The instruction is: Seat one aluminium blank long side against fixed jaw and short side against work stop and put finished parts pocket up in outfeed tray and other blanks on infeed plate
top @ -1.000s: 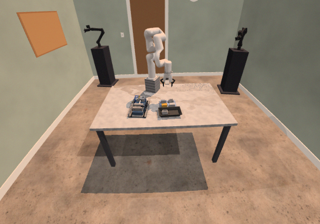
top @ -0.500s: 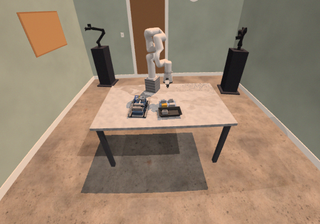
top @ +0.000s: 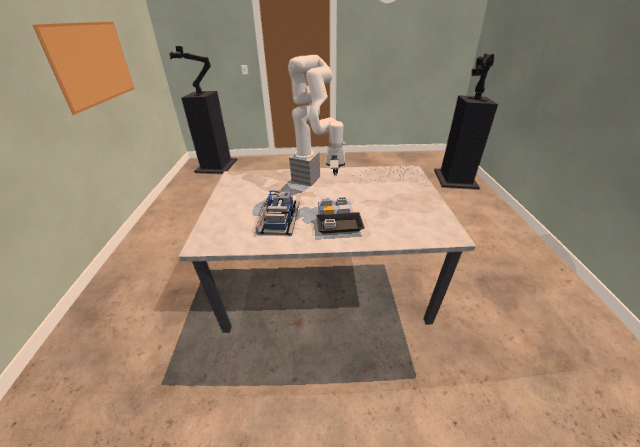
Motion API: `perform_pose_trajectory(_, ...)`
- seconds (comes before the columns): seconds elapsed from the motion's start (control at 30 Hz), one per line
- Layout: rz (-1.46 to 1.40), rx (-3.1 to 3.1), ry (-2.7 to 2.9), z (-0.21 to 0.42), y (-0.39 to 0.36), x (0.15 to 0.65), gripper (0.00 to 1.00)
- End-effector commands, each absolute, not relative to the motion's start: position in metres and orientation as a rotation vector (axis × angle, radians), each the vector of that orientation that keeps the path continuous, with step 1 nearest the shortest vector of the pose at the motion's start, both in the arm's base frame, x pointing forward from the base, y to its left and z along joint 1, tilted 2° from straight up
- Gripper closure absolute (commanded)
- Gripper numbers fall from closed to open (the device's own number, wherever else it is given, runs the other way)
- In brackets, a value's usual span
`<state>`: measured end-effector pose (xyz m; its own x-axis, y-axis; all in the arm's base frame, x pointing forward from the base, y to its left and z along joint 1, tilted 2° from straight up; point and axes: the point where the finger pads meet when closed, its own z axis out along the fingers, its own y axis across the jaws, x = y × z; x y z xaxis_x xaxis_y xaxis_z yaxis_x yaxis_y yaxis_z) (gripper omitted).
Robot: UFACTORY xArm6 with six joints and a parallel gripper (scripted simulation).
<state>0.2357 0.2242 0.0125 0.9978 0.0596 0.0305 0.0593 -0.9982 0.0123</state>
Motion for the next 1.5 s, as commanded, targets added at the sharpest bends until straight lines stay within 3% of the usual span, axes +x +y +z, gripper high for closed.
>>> perform_pose_trajectory(0.0,0.052,3.131,0.093,0.013,0.225,0.237,1.00)
perform_pose_trajectory(1.47,0.052,3.131,0.093,-0.031,0.224,0.239,1.00)
